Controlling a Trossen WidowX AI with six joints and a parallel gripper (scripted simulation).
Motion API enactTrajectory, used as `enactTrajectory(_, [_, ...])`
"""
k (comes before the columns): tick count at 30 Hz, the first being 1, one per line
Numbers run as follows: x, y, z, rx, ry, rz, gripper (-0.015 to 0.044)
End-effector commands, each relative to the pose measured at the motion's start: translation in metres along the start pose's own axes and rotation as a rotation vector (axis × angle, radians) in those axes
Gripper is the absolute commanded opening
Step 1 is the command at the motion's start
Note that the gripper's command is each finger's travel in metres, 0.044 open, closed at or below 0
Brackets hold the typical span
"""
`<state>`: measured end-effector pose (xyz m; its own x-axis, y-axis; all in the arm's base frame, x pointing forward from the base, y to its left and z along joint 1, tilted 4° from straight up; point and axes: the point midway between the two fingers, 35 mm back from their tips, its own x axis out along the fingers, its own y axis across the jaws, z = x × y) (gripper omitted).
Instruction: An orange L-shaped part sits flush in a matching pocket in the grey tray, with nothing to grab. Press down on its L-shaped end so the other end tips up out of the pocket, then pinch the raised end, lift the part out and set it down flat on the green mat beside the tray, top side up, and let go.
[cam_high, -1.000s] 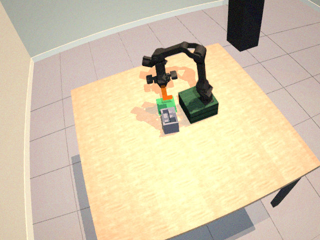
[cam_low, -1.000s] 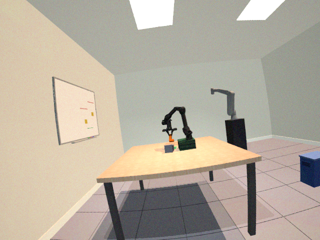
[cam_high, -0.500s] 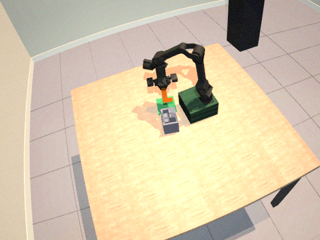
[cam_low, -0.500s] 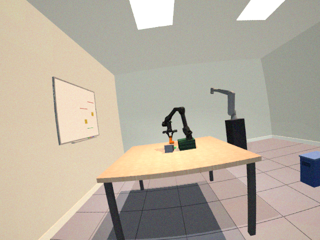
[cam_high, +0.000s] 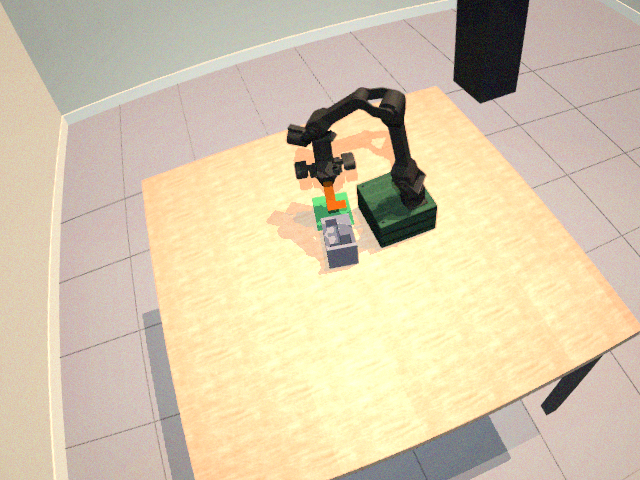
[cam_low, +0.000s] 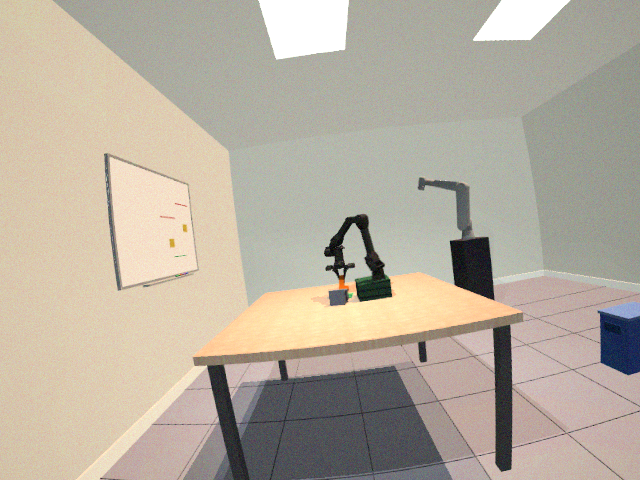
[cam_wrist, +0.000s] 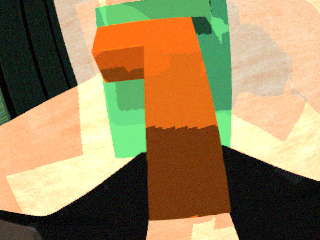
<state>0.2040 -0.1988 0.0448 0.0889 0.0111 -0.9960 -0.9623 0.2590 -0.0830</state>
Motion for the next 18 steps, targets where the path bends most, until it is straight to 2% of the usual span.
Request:
enactTrajectory(1, [0.008,0.001,0.001,0.004,-0.008,0.005,0.0000])
enactTrajectory(18, [0.032,0.002,0.002,0.004,-0.008,0.005,0.0000])
